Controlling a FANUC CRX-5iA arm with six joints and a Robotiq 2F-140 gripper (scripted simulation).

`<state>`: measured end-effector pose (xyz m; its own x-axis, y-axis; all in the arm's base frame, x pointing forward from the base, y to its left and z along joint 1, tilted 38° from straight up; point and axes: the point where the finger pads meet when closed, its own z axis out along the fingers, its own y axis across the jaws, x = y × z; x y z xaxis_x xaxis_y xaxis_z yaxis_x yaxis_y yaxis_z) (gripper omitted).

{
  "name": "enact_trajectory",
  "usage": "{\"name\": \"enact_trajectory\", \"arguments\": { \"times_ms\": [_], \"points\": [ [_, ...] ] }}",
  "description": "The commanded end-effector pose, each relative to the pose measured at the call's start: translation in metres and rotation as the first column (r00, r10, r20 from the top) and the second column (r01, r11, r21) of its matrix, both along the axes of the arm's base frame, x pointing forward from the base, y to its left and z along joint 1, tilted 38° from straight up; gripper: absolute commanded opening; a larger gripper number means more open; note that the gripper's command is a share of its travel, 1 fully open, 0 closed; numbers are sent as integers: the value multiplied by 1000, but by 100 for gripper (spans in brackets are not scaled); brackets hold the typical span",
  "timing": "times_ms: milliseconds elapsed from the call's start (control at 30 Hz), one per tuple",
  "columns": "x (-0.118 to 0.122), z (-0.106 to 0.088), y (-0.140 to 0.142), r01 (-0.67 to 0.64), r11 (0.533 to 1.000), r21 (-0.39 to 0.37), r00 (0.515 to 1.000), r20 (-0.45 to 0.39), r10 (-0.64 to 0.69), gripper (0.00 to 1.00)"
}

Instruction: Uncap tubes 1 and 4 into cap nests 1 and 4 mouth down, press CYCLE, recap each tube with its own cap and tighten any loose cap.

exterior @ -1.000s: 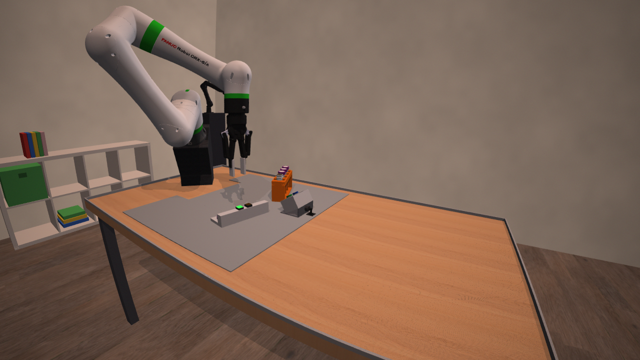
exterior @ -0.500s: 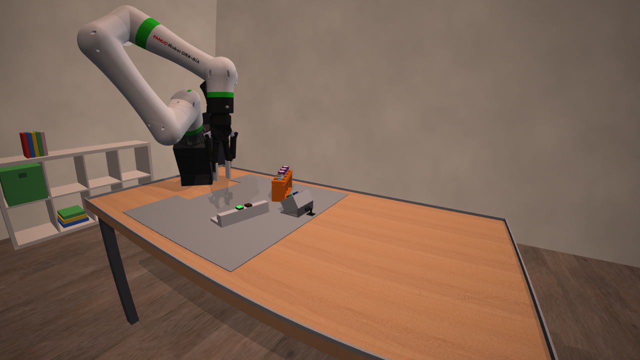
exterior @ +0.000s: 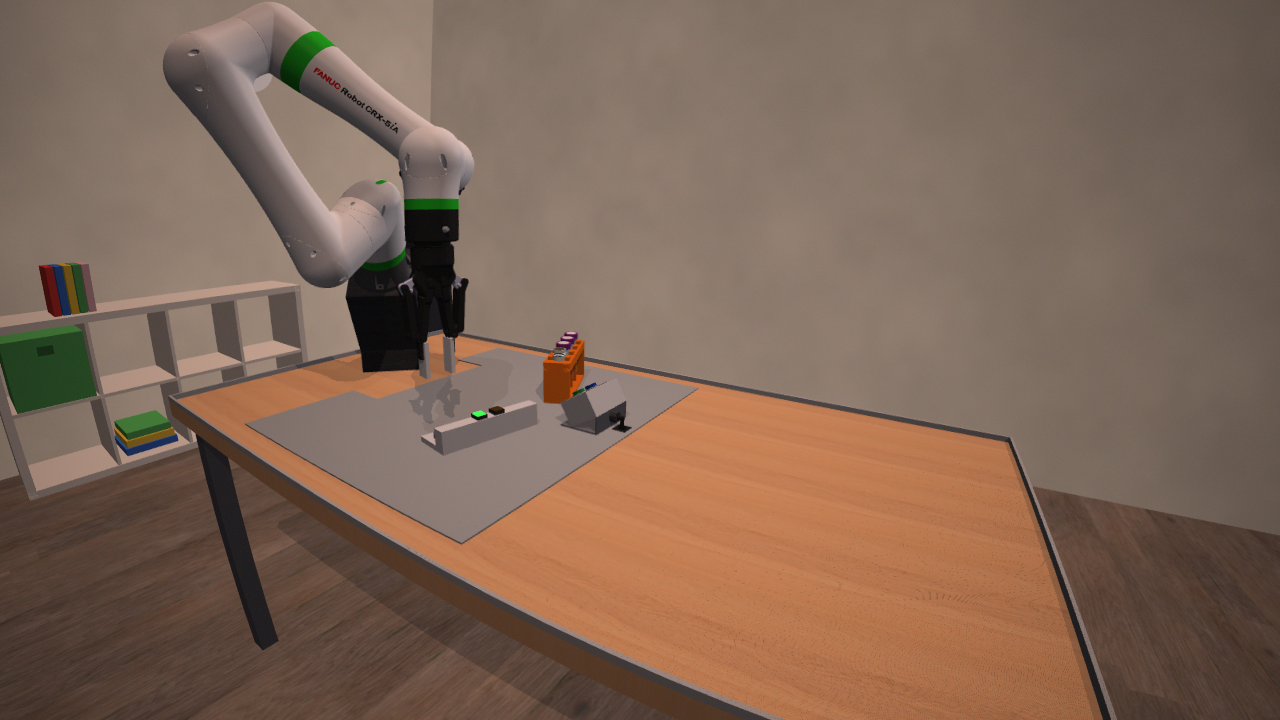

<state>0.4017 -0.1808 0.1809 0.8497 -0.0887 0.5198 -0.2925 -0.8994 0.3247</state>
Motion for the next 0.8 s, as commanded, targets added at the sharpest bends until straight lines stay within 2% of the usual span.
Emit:
{"name": "enact_trajectory", "arguments": {
  "times_ms": [0, 100, 600, 767],
  "points": [
    [12, -17, -10, -1, 1000, 0, 1000, 2, 1, 29],
    [14, -21, -12, -1, 1000, 0, 1000, 2, 1, 29],
    [49, -79, -45, -1, 1000, 0, 1000, 2, 1, 29],
    [51, -82, -47, -1, 1000, 0, 1000, 2, 1, 29]
  ]
}}
